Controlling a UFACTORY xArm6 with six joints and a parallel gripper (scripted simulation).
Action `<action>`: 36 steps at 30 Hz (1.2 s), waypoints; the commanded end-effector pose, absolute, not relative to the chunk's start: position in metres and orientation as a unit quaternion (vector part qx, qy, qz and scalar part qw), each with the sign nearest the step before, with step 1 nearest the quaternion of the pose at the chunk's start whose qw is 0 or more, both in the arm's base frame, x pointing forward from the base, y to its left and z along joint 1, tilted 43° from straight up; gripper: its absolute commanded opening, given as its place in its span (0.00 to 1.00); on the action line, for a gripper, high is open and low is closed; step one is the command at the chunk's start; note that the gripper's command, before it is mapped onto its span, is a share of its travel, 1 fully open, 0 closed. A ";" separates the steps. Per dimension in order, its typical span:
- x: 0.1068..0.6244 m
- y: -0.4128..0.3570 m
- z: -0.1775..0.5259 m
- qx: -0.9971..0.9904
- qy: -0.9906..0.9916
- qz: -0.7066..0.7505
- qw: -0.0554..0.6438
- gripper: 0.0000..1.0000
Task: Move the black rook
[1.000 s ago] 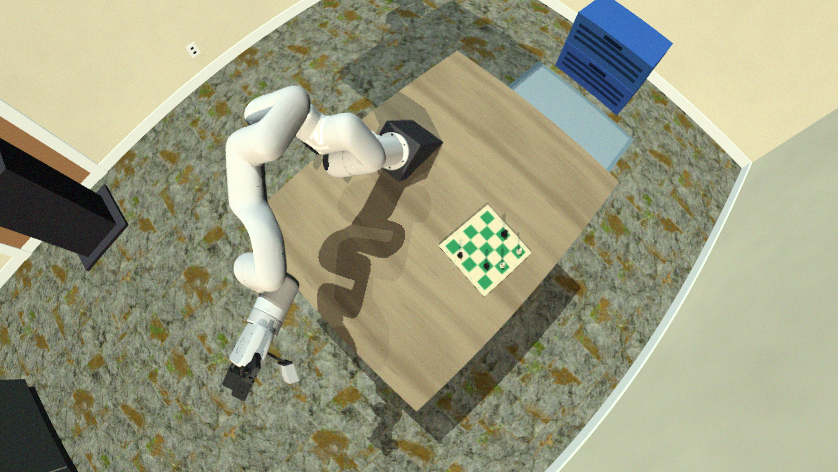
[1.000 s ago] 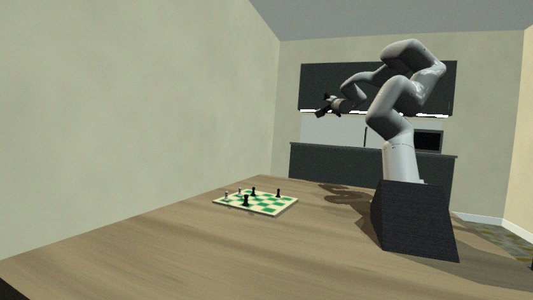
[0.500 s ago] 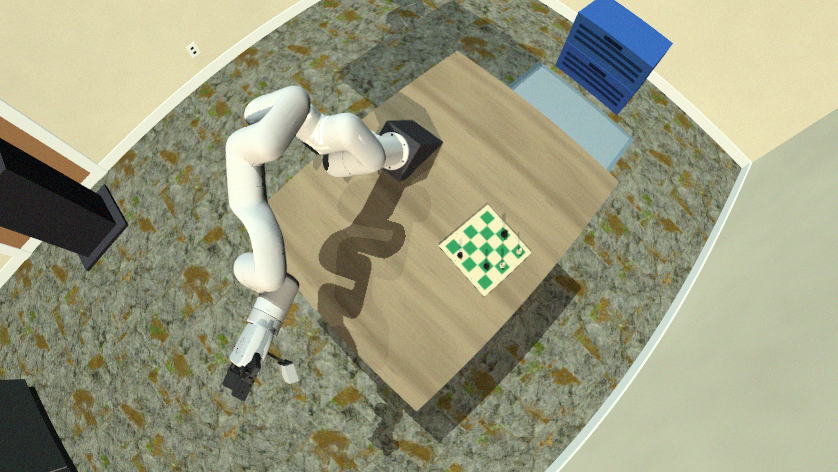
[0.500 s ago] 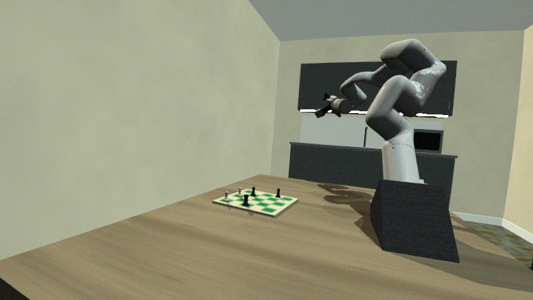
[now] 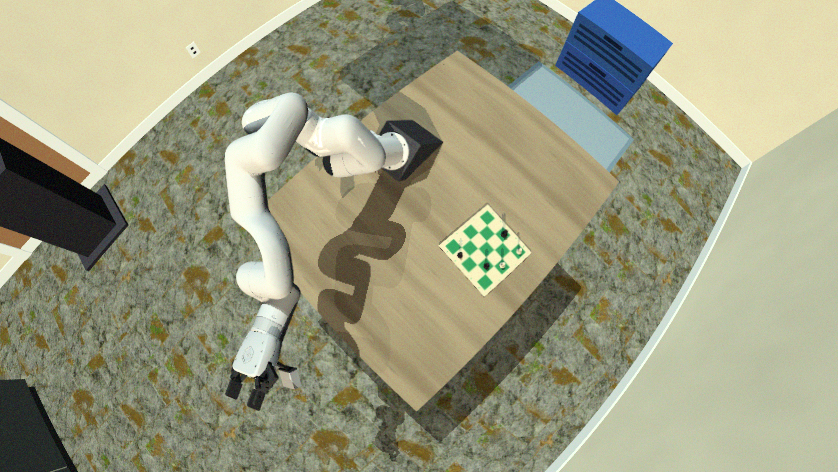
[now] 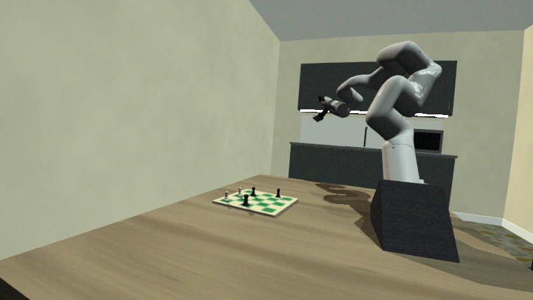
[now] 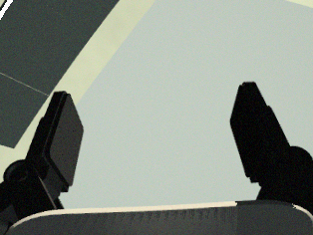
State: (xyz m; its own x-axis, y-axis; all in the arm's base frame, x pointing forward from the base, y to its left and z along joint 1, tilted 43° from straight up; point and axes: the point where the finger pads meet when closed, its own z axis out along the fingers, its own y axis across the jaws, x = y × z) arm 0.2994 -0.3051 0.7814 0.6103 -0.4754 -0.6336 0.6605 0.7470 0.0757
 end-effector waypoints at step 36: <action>0.535 -0.214 0.624 -0.567 0.127 -0.676 0.454 1.00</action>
State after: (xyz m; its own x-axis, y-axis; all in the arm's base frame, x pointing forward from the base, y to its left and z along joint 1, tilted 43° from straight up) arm 0.5100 -0.2308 0.6567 0.0166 -0.8915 0.4527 0.4988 -0.3850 -0.7765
